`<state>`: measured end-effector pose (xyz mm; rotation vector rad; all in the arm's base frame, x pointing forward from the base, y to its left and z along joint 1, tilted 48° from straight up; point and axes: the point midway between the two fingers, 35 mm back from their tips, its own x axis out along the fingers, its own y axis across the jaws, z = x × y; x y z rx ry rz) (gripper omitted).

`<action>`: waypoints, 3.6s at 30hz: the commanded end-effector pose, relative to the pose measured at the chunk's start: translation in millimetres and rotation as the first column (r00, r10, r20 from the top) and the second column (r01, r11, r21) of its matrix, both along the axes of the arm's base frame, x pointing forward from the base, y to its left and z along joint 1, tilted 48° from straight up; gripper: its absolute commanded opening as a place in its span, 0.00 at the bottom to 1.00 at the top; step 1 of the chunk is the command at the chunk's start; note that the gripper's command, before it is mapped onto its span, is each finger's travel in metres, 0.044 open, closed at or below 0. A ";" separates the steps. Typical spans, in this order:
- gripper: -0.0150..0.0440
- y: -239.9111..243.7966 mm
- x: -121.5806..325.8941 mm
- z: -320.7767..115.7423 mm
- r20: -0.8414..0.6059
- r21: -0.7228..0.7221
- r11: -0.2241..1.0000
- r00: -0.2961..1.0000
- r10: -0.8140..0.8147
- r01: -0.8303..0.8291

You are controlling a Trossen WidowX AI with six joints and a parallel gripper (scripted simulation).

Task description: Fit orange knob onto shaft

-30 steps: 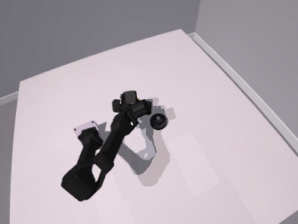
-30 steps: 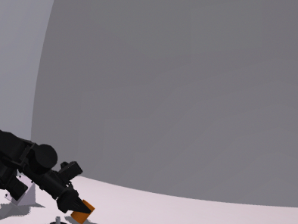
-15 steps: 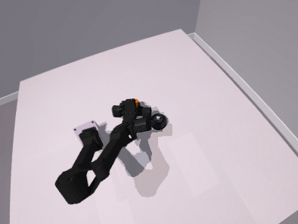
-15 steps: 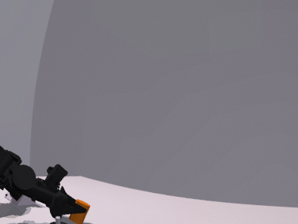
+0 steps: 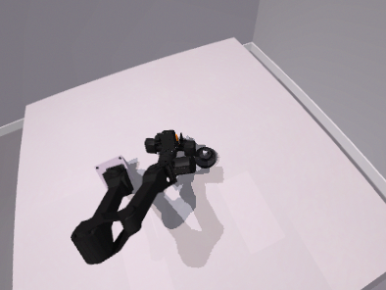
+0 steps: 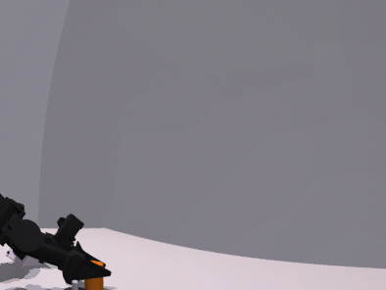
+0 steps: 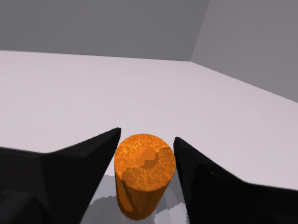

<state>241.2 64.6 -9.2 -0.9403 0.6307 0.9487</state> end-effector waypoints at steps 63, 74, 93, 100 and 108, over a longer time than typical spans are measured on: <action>1.00 80.2 -10.2 67.9 0.004 -0.910 0.350 0.846 -0.534 0.225; 1.00 80.7 -10.0 68.6 -0.019 -0.922 0.344 0.865 -0.501 0.178; 1.00 55.7 -6.9 44.6 -0.300 -0.928 0.294 0.926 -0.230 -0.227; 1.00 43.9 -5.2 33.7 -0.299 -0.928 0.294 0.926 -0.231 -0.227; 1.00 35.1 -2.6 24.7 -0.299 -0.928 0.295 0.926 -0.230 -0.227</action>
